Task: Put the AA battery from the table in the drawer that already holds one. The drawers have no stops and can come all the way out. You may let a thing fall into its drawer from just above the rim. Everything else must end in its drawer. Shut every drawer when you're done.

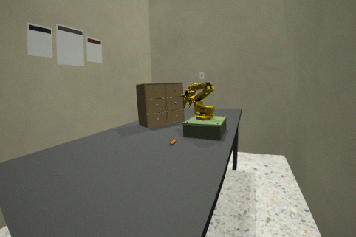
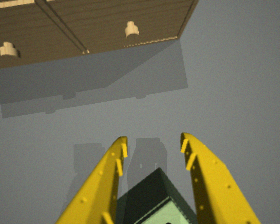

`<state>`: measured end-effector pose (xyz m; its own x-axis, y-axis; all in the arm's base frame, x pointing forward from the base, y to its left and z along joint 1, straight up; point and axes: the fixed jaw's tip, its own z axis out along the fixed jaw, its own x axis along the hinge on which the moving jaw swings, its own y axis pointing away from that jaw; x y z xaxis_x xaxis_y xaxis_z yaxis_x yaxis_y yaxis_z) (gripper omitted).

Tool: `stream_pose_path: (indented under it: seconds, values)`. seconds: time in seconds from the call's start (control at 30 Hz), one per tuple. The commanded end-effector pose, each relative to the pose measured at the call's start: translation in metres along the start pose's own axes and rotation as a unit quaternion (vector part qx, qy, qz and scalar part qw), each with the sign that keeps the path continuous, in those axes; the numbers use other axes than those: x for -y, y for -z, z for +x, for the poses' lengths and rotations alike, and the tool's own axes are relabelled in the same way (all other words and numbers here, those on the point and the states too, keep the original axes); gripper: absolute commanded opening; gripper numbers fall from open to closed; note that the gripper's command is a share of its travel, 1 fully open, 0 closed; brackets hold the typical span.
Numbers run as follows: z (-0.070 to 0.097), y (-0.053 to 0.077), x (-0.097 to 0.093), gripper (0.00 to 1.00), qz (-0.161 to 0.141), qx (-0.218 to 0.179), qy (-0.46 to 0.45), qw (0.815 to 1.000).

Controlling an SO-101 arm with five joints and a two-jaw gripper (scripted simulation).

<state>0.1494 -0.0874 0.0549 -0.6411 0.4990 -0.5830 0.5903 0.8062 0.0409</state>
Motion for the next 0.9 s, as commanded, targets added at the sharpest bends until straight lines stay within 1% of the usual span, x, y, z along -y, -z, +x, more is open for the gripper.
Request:
stream_pose_path:
  seconds: [0.0, 0.1, 0.17, 0.53, 0.67, 0.73, 0.87]
  values:
    - [-0.005, -0.01, -0.009, 0.21, -0.015, 0.009, -0.012, 1.0]
    - [-0.01, -0.014, -0.016, 0.21, -0.027, 0.022, -0.021, 0.999]
    - [-0.01, -0.014, -0.016, 0.21, -0.027, 0.022, -0.021, 0.999]
    - [-0.025, -0.027, -0.045, 0.21, -0.081, 0.067, -0.056, 0.993]
    - [-0.028, -0.03, -0.056, 0.21, -0.103, 0.08, -0.07, 0.989]
    - [-0.028, -0.03, -0.056, 0.21, -0.103, 0.08, -0.07, 0.989]
    - [-0.03, -0.033, -0.068, 0.21, -0.126, 0.092, -0.084, 0.984]
